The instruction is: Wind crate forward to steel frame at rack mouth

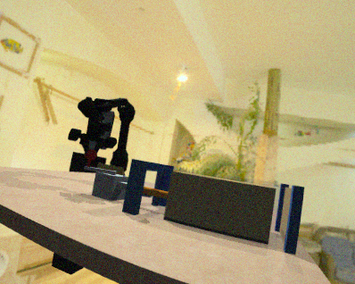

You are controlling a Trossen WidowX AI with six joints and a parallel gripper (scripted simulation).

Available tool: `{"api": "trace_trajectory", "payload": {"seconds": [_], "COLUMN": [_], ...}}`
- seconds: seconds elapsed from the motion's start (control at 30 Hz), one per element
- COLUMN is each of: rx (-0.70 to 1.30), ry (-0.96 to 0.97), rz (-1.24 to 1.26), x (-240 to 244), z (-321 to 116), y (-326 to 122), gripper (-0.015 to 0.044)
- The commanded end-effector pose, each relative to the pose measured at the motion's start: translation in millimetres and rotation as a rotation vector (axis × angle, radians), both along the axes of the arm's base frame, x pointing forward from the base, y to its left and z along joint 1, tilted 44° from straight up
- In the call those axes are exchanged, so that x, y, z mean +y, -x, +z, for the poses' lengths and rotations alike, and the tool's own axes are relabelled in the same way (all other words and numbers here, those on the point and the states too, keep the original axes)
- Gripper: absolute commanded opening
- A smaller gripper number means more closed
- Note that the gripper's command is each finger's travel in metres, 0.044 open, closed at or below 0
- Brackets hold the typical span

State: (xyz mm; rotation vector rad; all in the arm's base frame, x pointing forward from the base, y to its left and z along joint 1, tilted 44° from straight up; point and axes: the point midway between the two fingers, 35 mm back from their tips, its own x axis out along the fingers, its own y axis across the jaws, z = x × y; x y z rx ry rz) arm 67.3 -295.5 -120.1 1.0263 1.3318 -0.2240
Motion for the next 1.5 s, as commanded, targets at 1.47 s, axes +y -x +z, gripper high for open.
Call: {"api": "trace_trajectory", "payload": {"seconds": [1.47], "rx": [-0.010], "ry": [0.014], "rz": [0.005], "x": [-43], "z": [-41], "y": [-57], "gripper": [0.0000]}}
